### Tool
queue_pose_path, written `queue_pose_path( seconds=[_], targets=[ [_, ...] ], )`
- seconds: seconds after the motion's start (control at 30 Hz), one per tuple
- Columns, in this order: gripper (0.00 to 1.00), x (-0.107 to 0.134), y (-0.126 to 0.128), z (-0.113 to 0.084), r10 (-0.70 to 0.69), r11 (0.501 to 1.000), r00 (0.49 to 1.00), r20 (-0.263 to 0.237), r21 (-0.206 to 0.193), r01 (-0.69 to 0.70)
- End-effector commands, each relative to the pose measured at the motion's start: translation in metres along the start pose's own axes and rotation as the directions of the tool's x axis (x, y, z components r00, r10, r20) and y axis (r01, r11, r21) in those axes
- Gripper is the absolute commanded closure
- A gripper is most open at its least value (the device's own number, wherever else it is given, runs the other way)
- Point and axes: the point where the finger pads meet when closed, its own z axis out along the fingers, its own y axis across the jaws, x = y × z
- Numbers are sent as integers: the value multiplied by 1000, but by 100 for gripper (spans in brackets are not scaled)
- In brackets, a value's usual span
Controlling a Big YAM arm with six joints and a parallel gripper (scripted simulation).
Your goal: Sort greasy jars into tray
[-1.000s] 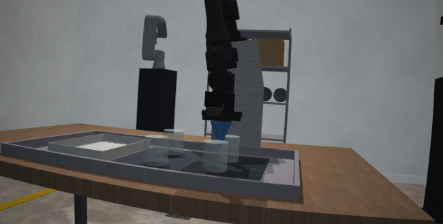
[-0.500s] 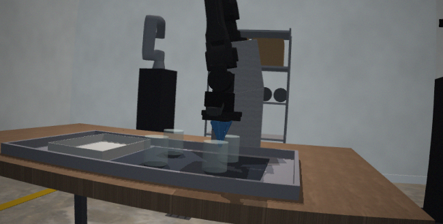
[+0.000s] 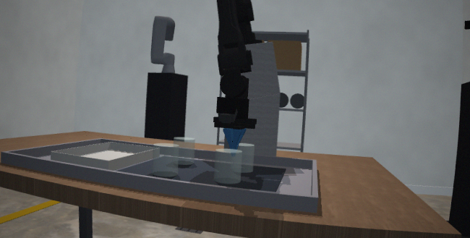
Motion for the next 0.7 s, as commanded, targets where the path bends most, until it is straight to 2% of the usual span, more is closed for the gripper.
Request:
queue_pose_path(
  seconds=[0.0,0.4,0.67],
  targets=[
    [100,-4,-4,4,-4,1000,1000,-5,2,4],
    [100,-5,-4,4,-4,1000,1000,-5,2,4],
    [100,15,-4,4,-4,1000,1000,-5,2,4]
  ],
)
